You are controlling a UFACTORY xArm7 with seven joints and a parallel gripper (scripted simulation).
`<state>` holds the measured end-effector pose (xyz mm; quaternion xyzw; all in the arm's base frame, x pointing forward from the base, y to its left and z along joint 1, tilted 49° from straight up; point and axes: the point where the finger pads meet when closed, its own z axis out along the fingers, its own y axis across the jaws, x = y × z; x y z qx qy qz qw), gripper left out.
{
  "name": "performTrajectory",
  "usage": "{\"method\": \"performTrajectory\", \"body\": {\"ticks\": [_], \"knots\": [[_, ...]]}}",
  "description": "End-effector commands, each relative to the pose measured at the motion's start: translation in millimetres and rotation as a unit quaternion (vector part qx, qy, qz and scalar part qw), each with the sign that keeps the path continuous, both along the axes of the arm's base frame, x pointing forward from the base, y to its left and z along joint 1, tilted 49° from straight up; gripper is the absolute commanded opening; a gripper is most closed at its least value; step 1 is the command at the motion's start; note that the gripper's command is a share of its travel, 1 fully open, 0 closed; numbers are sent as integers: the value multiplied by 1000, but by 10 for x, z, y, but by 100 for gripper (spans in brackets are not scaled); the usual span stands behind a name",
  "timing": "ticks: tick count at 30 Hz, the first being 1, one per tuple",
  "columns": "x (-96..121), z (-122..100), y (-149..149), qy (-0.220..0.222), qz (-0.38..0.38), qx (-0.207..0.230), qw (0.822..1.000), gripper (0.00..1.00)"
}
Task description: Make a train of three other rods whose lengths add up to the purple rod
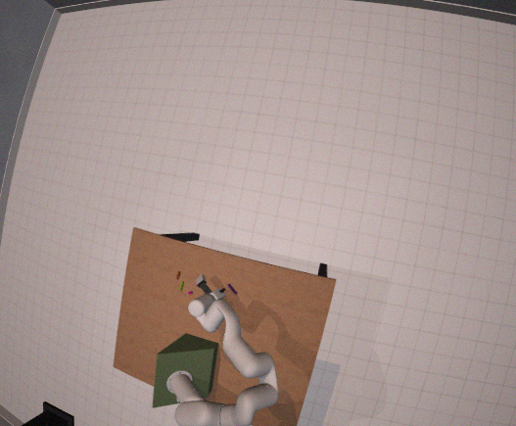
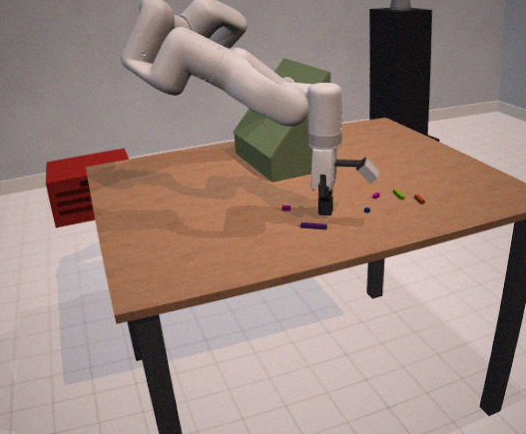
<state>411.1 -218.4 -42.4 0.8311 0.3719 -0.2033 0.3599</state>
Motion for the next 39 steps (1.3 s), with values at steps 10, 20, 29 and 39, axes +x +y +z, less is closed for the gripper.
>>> {"method": "performTrajectory", "body": {"ticks": [10,20,29,39], "knots": [[37,11,13,-1,2,1,1000,4],[37,11,13,-1,2,1,1000,4],[37,11,12,-1,2,1,1000,4],[35,-10,-11,-1,2,1,1000,4]]}}
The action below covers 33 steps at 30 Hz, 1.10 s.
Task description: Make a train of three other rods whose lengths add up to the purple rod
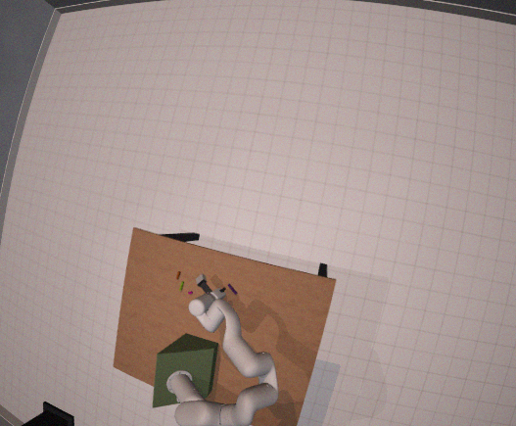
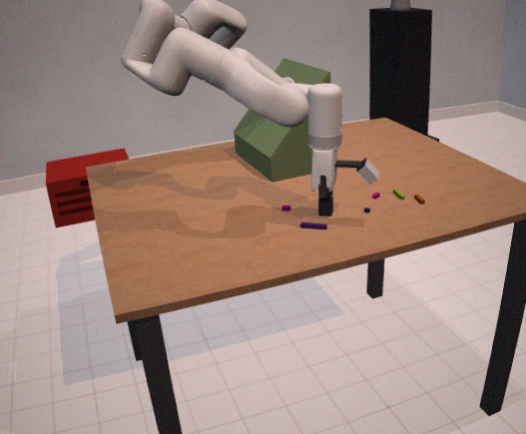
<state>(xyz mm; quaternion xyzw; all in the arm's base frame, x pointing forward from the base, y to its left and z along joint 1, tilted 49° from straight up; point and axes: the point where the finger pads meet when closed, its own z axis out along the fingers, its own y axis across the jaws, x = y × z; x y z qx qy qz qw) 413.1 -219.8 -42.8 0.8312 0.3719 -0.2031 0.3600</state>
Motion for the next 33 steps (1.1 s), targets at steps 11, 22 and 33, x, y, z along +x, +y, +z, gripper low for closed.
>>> {"method": "performTrajectory", "body": {"ticks": [11,22,33], "knots": [[10,-54,-51,-1,2,1,1000,4],[9,-62,-61,-1,2,1,1000,4],[9,-62,-61,-1,2,1,1000,4]]}}
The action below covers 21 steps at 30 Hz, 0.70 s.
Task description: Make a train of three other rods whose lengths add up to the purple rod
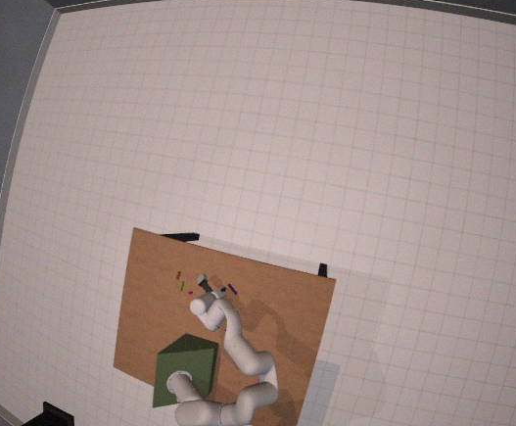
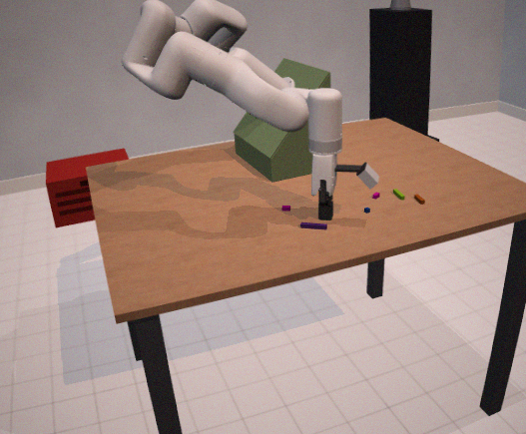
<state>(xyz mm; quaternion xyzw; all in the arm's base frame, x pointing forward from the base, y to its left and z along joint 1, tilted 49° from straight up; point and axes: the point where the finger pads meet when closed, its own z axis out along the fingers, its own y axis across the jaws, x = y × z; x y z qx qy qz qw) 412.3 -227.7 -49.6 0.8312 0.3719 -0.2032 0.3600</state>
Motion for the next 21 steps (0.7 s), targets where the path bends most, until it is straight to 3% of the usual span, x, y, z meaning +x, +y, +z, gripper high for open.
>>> {"method": "performTrajectory", "body": {"ticks": [1,18,21], "knots": [[17,6,18,-1,2,1,1000,4],[17,6,18,-1,2,1,1000,4],[17,6,18,-1,2,1,1000,8]]}}
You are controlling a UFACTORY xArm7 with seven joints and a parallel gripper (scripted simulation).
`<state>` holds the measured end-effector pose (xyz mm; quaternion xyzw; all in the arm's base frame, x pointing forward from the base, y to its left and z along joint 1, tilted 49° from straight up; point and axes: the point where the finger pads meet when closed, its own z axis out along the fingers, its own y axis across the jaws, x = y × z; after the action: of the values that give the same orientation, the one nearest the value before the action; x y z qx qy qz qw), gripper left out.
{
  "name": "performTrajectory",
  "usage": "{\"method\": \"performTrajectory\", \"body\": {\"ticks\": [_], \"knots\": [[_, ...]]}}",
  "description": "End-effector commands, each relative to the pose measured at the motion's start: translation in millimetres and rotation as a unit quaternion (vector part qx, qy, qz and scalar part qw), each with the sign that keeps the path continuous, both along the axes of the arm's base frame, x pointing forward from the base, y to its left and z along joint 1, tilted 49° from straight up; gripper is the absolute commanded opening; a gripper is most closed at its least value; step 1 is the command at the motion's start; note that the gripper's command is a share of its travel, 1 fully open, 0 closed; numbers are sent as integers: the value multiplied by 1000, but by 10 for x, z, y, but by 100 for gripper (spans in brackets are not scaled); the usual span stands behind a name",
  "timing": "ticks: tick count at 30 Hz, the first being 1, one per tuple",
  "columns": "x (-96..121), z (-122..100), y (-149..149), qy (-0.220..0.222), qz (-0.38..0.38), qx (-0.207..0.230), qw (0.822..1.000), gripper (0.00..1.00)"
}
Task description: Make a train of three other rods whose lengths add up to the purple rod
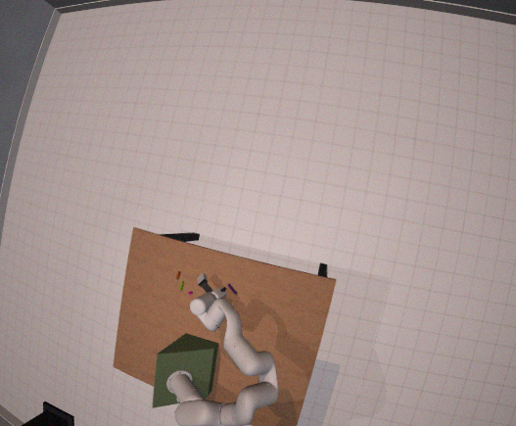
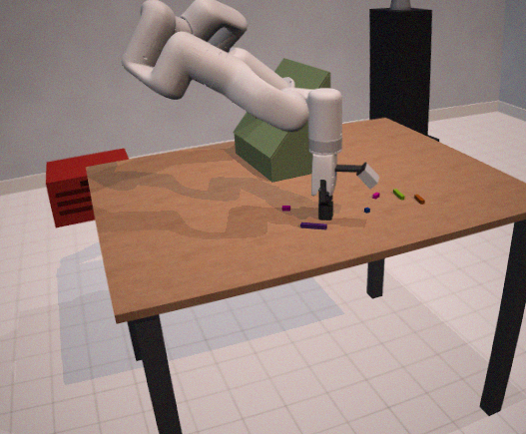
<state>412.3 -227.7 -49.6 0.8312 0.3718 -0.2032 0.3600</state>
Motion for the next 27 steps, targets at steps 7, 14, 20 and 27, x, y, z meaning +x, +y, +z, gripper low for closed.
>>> {"method": "performTrajectory", "body": {"ticks": [7,14,20,27], "knots": [[17,7,18,-1,2,1,1000,16],[17,7,18,-1,2,1,1000,24],[17,7,18,-1,2,1,1000,24],[20,29,44,-1,2,1,1000,24]]}}
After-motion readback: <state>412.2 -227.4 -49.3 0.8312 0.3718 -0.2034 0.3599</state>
